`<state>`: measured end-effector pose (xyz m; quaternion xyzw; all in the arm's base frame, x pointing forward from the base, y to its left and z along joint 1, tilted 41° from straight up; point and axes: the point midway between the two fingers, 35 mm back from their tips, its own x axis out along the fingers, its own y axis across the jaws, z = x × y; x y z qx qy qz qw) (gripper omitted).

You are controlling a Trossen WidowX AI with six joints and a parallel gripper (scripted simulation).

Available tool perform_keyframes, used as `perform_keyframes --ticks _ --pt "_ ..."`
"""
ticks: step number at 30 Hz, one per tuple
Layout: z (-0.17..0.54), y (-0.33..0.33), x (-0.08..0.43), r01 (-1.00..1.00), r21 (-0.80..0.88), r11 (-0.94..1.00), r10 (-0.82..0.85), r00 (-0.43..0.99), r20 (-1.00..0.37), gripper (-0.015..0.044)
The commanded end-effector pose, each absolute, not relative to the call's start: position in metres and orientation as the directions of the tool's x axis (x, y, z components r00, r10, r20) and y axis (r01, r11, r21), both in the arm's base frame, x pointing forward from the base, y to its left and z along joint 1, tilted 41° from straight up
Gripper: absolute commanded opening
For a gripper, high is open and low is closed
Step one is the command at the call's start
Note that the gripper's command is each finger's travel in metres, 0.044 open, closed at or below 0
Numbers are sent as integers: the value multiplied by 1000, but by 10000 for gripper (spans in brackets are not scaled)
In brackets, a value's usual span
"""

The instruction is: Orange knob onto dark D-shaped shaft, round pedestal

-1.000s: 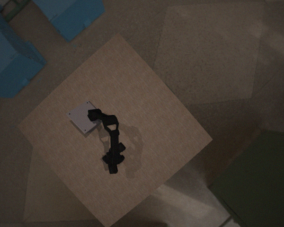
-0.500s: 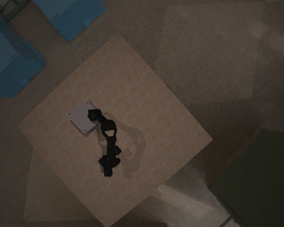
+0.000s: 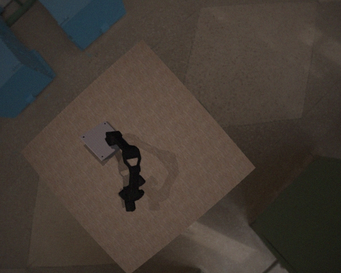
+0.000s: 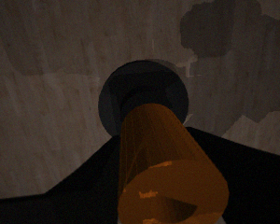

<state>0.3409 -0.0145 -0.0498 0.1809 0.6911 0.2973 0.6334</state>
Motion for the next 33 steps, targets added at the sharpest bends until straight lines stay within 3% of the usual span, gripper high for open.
perform_keyframes --ticks 1,33 --pt "-51 -15 342 -122 643 756 631 -121 -766 0" --pt "-50 -15 344 -126 643 756 631 -121 -766 0"
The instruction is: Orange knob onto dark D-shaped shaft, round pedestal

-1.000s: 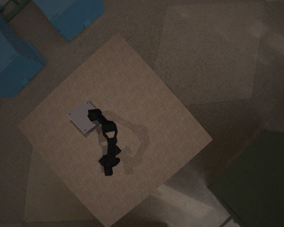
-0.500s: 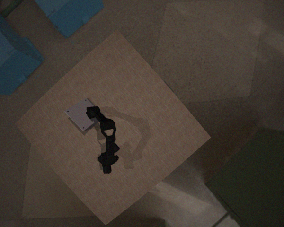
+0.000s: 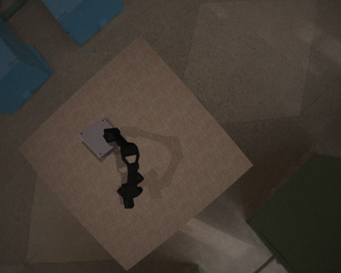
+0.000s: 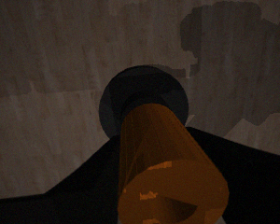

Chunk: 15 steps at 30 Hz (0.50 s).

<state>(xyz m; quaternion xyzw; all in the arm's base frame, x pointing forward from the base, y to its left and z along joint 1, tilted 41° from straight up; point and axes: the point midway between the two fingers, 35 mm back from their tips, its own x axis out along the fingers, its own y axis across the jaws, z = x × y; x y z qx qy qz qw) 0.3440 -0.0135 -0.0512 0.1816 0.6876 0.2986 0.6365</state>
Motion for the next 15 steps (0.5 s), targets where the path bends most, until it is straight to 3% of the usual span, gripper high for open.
perform_keyframes --ticks 1,15 --pt "-49 -16 343 -126 643 756 631 -121 -766 0" --pt "-50 -18 340 -328 631 703 631 -121 -766 0"
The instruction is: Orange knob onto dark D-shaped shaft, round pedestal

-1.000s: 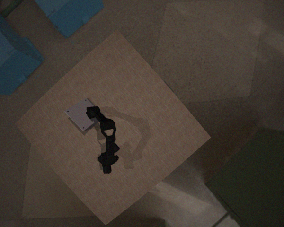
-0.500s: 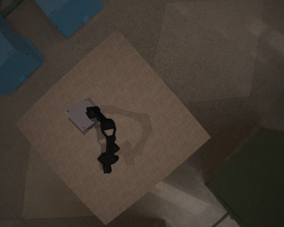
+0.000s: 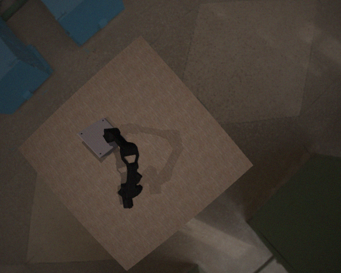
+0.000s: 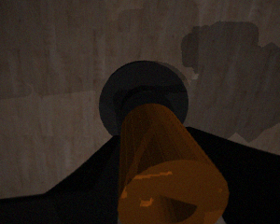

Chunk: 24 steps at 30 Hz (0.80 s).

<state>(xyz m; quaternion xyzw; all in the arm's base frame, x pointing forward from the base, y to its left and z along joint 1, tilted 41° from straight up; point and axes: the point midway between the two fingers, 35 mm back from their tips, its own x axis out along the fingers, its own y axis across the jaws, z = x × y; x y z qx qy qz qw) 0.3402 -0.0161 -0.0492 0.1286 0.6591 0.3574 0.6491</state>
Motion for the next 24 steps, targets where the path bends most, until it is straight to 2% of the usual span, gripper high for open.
perform_keyframes --ticks 1,24 --pt "-50 -18 339 -328 631 703 631 -121 -766 0" --pt "-50 -16 346 -328 631 703 631 -121 -766 0"
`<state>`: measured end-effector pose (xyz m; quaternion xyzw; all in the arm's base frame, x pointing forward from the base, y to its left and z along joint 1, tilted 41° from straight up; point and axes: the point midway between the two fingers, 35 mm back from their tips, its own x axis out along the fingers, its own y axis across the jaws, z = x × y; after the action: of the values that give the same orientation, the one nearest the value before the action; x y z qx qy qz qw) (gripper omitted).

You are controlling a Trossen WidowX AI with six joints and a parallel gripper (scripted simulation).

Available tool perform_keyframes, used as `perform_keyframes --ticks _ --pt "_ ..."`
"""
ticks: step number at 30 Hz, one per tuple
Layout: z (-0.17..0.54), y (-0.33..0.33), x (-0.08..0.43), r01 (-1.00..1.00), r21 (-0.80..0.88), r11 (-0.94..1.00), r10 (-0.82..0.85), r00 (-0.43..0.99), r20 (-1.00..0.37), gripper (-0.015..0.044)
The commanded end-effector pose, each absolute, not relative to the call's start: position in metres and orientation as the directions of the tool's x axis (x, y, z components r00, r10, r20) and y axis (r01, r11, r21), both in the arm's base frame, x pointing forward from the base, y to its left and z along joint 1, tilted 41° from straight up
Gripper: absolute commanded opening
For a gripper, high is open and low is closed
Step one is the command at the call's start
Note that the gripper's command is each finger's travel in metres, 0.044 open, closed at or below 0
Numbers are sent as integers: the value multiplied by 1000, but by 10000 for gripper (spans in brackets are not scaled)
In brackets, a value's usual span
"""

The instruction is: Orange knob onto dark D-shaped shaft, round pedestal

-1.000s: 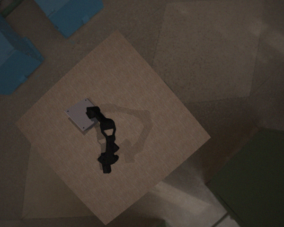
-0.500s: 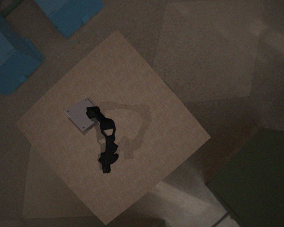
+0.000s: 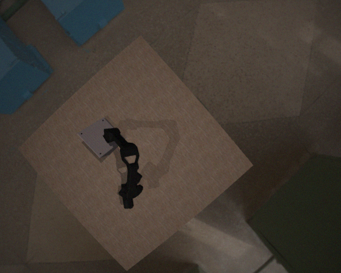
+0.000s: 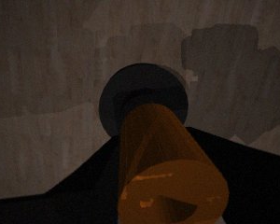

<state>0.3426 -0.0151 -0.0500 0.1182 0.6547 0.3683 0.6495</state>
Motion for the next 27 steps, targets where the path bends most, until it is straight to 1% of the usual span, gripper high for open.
perform_keyframes --ticks 1,20,22,27 --pt "-51 -15 346 -328 631 703 631 -121 -766 0" --pt "-49 -18 344 -328 631 703 631 -121 -766 0" --pt "-48 -18 344 -353 627 694 631 -121 -766 0" --pt "-48 -18 341 -507 594 624 631 -121 -766 0"
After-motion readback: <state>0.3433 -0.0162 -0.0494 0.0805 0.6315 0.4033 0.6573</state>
